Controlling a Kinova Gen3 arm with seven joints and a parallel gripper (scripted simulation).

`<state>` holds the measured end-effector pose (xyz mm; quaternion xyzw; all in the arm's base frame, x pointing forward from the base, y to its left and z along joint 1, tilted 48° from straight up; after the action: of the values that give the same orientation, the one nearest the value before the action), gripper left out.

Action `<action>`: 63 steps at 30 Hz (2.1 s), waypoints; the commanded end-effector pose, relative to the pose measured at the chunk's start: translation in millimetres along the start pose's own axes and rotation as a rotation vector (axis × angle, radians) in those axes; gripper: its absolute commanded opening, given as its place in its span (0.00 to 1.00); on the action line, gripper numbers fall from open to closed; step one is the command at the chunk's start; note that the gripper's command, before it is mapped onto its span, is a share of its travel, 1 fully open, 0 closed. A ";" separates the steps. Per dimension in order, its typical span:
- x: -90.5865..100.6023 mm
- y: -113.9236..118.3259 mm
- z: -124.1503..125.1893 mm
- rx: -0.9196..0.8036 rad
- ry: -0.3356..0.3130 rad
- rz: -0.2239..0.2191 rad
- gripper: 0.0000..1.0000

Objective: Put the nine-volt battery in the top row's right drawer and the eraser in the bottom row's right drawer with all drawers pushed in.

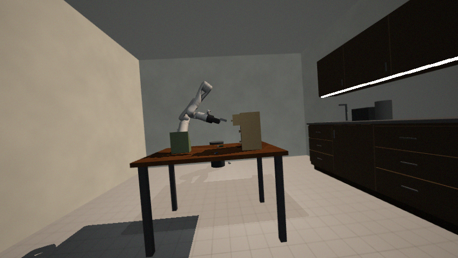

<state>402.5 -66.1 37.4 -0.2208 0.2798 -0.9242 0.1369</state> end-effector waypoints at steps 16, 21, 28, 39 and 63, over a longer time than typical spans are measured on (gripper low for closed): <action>0.2 0.3 1.1 0.002 0.002 -0.001 0.00; 0.2 0.3 1.1 0.002 0.002 -0.001 0.00; 0.1 0.3 1.2 0.002 0.002 -0.001 0.00; -1.4 0.5 1.7 0.002 0.002 -0.001 0.00; -19.6 2.1 8.2 0.002 0.002 -0.001 0.00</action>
<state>420.2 -64.9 34.0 -0.2221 0.2818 -0.9237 0.1340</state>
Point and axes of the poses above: the point where the finger pads meet when closed, its own x axis back along the fingers, its own y axis across the jaws, z = x × y, the point moved 5 cm from there along x, back along the fingers, and after that the axes turned 14 degrees about x, right-handed, at the moved point
